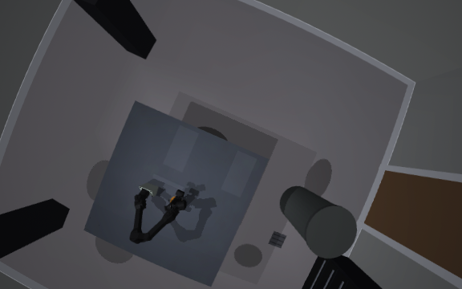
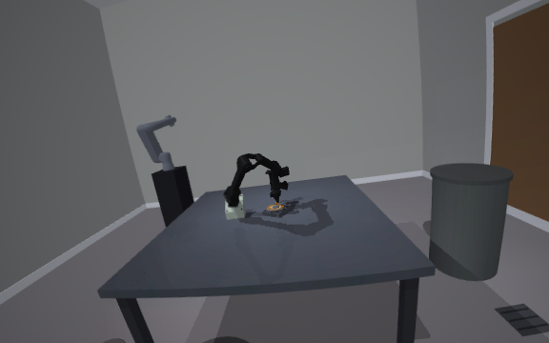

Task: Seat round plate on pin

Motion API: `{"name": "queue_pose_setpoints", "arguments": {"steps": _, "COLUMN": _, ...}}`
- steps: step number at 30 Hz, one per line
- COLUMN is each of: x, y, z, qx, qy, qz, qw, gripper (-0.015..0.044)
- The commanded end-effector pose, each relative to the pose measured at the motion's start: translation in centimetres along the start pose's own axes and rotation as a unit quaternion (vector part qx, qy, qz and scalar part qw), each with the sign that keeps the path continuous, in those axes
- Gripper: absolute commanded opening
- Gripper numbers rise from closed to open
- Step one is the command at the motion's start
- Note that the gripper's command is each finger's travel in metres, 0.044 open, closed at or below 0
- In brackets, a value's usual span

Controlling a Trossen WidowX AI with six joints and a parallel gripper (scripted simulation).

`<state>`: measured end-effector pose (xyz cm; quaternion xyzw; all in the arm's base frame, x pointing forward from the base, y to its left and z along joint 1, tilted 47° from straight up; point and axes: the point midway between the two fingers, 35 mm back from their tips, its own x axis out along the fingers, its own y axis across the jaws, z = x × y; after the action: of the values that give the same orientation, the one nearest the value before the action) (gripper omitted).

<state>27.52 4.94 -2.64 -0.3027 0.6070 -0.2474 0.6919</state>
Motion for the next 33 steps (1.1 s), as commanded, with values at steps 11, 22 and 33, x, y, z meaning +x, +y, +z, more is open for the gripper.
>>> {"name": "queue_pose_setpoints", "arguments": {"steps": 11, "x": 0.25, "y": 0.07, "z": -0.91, "qx": -0.004, "qy": 0.007, "qz": -0.001, "qw": 1.000, "gripper": 0.0000}}
{"name": "queue_pose_setpoints", "arguments": {"steps": 22, "x": 0.25, "y": 0.08, "z": -1.03, "qx": -0.004, "qy": 0.007, "qz": -0.001, "qw": 1.000, "gripper": 0.0000}}
{"name": "queue_pose_setpoints", "arguments": {"steps": 33, "x": 0.25, "y": 0.11, "z": -1.19, "qx": -0.004, "qy": 0.007, "qz": -0.001, "qw": 1.000, "gripper": 0.0000}}
